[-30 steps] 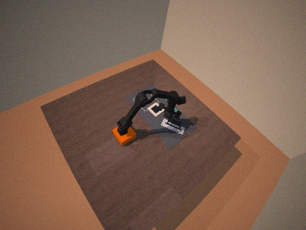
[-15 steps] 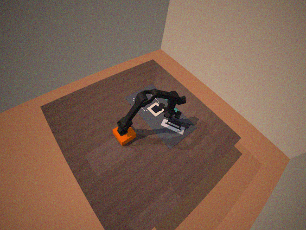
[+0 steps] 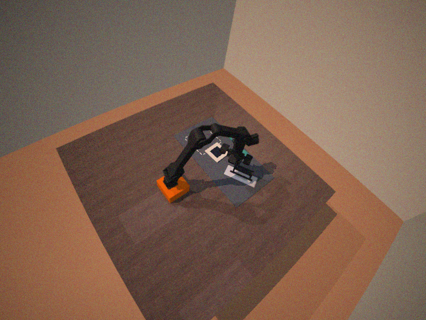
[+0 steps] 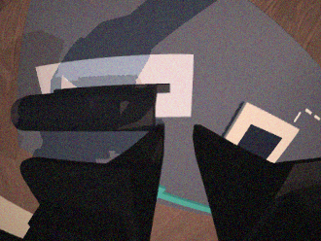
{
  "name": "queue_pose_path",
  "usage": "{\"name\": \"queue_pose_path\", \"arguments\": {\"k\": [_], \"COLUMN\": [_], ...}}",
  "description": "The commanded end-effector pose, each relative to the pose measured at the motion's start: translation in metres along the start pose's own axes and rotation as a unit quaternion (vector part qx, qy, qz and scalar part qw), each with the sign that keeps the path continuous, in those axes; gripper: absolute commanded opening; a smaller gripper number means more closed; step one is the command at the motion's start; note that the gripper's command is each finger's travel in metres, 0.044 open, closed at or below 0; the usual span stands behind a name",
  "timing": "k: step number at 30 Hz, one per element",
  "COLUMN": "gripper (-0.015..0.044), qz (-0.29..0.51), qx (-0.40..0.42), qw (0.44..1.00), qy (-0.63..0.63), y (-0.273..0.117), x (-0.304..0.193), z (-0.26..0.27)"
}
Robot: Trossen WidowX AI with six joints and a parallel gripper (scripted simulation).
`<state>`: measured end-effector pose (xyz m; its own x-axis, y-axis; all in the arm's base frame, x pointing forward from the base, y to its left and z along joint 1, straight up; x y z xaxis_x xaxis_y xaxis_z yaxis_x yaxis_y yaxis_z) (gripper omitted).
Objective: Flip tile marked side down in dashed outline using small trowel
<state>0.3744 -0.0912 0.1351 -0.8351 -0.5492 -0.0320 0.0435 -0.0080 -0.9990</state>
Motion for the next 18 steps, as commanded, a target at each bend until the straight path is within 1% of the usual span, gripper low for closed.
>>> {"name": "queue_pose_path", "arguments": {"k": [1, 5, 18], "gripper": [0.0100, 0.0100, 0.0013], "qz": [0.000, 0.000, 0.000], "qx": [0.000, 0.000, 0.000], "qw": [1.000, 1.000, 1.000], "qy": [0.000, 0.000, 0.000], "y": [0.0000, 0.0000, 0.0000], "x": [0.0000, 0.0000, 0.0000], "z": [0.0000, 0.0000, 0.0000]}}
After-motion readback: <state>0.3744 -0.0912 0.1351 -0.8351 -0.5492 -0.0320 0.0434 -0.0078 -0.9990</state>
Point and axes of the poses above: the point midway between the two fingers, 35 mm back from their tips, its own y axis out along the fingers, its own z axis across the jaws, x = y × z, the point moved 6 cm from there along -y, back along the fingers, and after that the axes turned 6 degrees about -y, right-handed, at the moved point
